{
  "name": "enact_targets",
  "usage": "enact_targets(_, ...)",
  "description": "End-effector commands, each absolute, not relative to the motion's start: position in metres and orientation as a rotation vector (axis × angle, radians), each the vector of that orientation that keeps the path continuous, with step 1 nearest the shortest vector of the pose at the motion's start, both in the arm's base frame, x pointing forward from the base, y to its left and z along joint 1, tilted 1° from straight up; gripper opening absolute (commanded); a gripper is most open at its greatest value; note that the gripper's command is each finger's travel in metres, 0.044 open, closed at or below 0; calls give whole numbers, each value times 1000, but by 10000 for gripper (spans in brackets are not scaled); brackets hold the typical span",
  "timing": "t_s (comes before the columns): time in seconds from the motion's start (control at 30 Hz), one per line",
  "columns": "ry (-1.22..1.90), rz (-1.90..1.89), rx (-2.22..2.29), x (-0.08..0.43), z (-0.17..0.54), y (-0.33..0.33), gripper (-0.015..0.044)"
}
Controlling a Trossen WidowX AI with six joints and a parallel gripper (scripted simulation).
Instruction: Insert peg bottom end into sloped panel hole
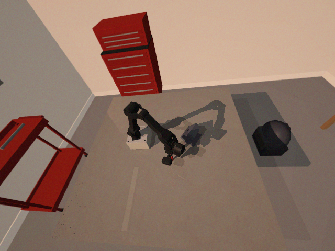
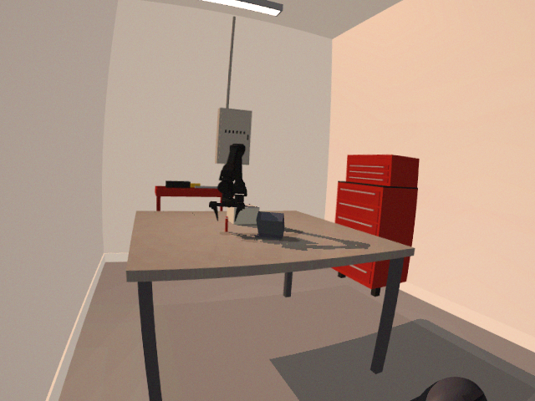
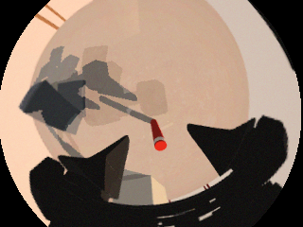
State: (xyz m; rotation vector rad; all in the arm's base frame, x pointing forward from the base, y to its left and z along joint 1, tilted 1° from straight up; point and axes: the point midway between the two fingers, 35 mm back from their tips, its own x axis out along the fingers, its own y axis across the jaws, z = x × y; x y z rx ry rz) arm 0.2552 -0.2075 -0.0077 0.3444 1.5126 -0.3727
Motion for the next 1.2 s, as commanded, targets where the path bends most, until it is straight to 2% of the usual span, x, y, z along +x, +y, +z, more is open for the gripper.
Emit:
enact_targets(0.0,1523,-368,356,253,-18,-205,440)
enact_targets(0.4,1523,-368,356,253,-27,-205,440)
enact_targets(0.9,1518,-371,347,254,-23,-206,46)
enact_targets(1.17,1518,-371,347,254,-23,-206,0)
